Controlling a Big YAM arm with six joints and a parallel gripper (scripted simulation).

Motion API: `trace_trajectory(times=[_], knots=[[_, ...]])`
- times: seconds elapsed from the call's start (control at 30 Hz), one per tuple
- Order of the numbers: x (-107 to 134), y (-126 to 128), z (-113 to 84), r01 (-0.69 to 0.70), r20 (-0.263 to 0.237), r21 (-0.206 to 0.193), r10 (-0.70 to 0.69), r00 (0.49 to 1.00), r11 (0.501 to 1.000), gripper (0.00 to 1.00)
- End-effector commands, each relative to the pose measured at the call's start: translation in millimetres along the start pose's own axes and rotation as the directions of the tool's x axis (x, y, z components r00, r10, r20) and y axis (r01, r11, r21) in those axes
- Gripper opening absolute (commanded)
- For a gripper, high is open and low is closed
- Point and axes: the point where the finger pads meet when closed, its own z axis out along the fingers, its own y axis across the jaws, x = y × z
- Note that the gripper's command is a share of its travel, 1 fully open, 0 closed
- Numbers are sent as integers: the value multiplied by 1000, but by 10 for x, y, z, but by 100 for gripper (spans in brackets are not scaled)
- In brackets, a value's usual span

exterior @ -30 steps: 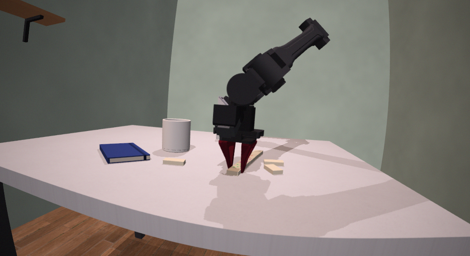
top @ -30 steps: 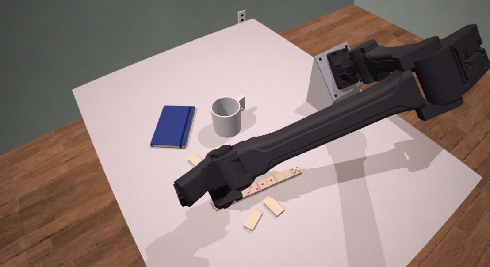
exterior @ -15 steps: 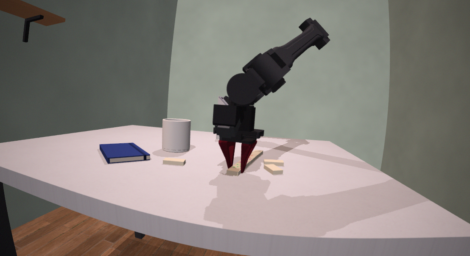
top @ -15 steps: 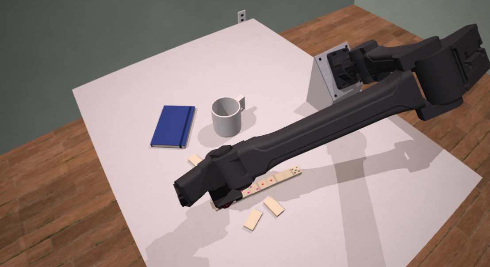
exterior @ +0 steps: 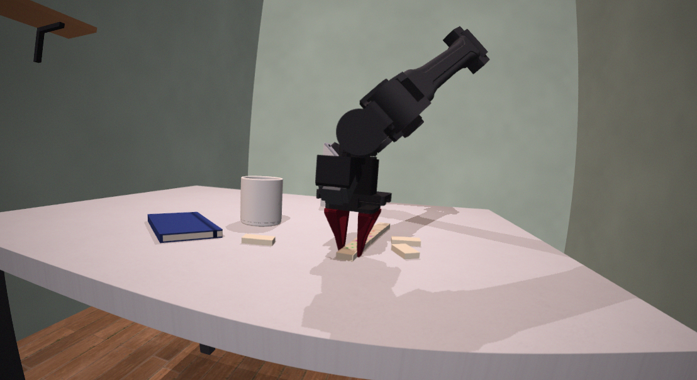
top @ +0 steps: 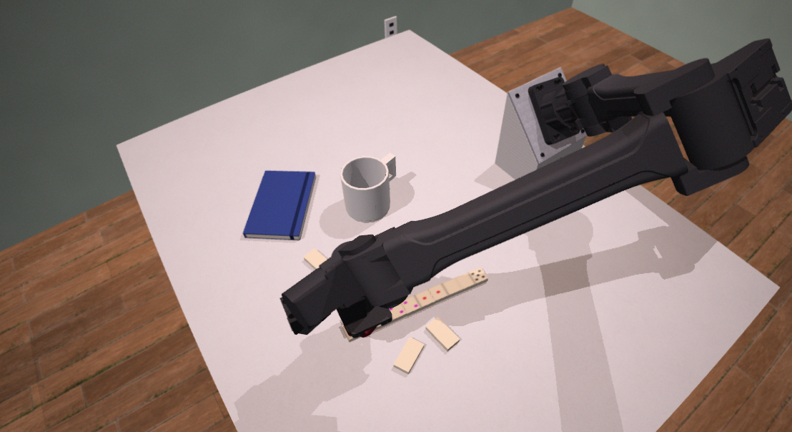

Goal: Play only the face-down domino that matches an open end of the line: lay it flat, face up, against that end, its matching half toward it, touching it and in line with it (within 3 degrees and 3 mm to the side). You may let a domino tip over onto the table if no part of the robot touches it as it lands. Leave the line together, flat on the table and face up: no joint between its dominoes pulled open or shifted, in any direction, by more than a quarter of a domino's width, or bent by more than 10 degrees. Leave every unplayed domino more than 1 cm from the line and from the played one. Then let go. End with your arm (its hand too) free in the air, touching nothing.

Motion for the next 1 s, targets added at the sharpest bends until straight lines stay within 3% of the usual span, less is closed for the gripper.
trace_trajectory(times=[0.0,0.3,0.33,0.87,0.9,0.97], knots=[[-60,123,-41,18,12,-1,-18,1000,1000,22],[-68,152,-42,22,13,0,-22,1000,1000,22],[-31,24,-40,4,9,-2,-4,1000,1000,22],[-70,164,-45,25,13,0,-25,1000,1000,22],[-31,25,-41,4,9,-2,-4,1000,1000,22],[-40,59,-43,9,10,-1,-9,1000,1000,22]])
